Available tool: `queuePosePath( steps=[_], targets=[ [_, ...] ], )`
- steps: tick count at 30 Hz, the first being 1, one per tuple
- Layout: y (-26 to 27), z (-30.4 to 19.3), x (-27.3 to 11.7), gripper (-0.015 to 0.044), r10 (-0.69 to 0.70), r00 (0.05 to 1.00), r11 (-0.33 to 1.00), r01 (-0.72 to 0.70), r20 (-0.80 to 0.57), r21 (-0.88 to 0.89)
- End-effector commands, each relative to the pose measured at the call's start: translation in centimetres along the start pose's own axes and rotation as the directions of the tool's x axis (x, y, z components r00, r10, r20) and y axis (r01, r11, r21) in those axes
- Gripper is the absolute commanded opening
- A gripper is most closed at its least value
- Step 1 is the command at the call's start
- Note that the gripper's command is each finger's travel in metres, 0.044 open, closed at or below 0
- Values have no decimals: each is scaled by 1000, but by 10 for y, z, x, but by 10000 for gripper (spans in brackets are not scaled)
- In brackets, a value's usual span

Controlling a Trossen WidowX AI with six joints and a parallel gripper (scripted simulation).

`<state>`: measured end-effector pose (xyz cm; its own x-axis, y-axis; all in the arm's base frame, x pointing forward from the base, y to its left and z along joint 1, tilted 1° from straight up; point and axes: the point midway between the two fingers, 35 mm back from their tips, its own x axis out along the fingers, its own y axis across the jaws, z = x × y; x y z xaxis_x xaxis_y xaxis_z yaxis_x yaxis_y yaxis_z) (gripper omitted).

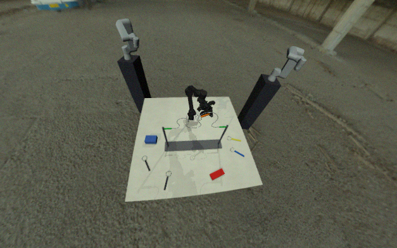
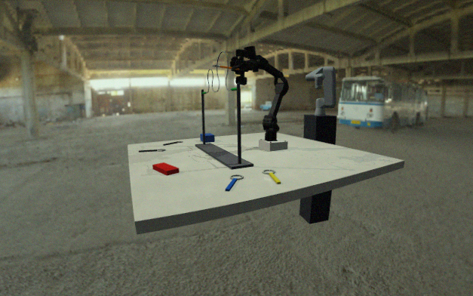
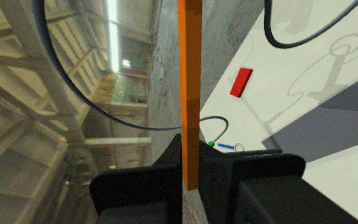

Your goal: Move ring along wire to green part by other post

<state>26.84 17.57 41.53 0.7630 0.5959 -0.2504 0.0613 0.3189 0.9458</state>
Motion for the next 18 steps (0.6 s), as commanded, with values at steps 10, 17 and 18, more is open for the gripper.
queuePosePath(
  steps=[10,17,18],
  targets=[
    [-3,1,0,-150,-72,997,988,75,27,-137],
    [-6,2,0,-150,-112,993,971,119,44,-210],
    [-6,2,0,-150,-117,992,968,125,46,-220]
  ],
)
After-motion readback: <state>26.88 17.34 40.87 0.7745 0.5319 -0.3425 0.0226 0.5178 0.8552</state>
